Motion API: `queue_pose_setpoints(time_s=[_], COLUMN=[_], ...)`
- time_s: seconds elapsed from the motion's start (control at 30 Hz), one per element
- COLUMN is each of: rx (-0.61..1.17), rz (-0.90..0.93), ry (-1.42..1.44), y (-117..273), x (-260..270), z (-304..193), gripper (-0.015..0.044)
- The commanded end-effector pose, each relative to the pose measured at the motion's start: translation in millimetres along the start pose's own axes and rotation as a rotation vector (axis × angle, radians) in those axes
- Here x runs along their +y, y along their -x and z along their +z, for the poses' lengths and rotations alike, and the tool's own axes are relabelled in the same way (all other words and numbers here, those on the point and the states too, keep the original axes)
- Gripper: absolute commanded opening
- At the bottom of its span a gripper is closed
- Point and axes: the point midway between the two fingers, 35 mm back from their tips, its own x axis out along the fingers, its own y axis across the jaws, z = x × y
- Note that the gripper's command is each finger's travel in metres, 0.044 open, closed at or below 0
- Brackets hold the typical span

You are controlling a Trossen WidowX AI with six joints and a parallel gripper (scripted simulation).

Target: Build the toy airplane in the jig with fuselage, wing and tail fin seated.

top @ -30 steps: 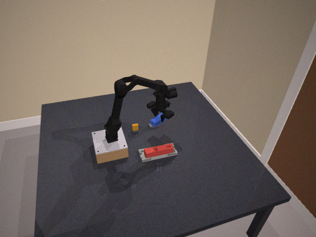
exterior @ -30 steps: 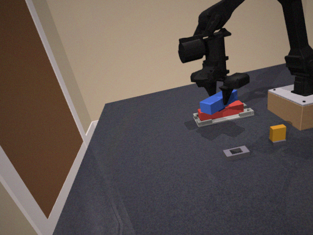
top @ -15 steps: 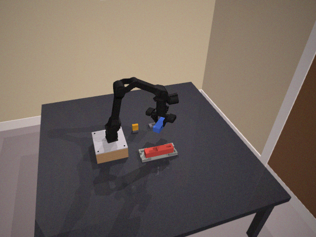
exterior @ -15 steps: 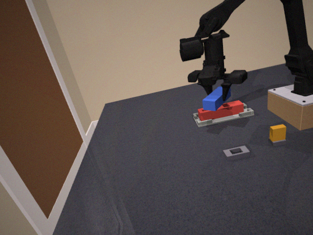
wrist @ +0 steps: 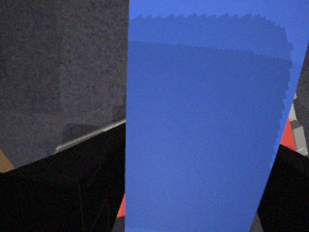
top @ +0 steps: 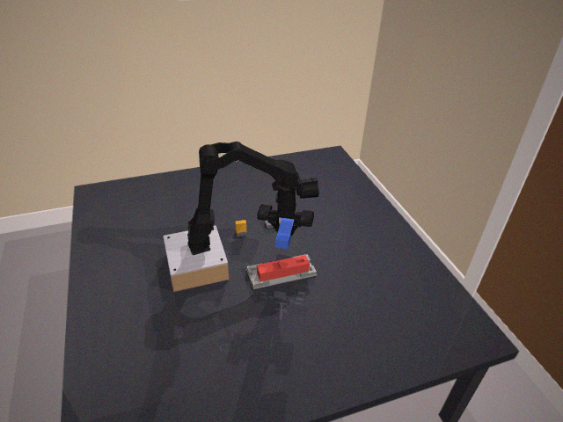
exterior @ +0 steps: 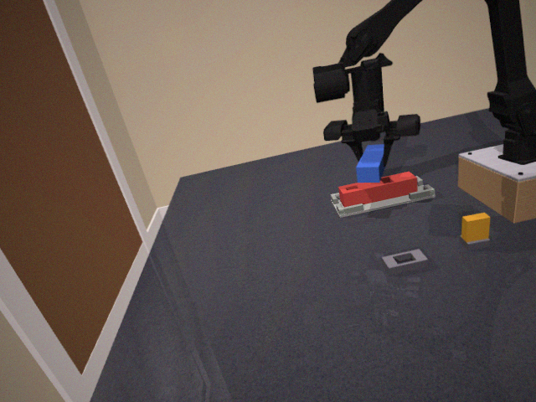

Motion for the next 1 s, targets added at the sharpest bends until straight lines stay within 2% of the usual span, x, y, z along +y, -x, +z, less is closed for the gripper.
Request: queue_pose_setpoints(time_s=[0.0, 0.83, 0.97], rx=[0.001, 0.003, 0.003], rz=[-0.002, 0.009, 0.009], ry=[0.081, 0.501, 0.501], y=[-2, -17, -16], x=[0, 11, 11], z=[-15, -89, -89], gripper=[0.0, 0.0, 0.0105])
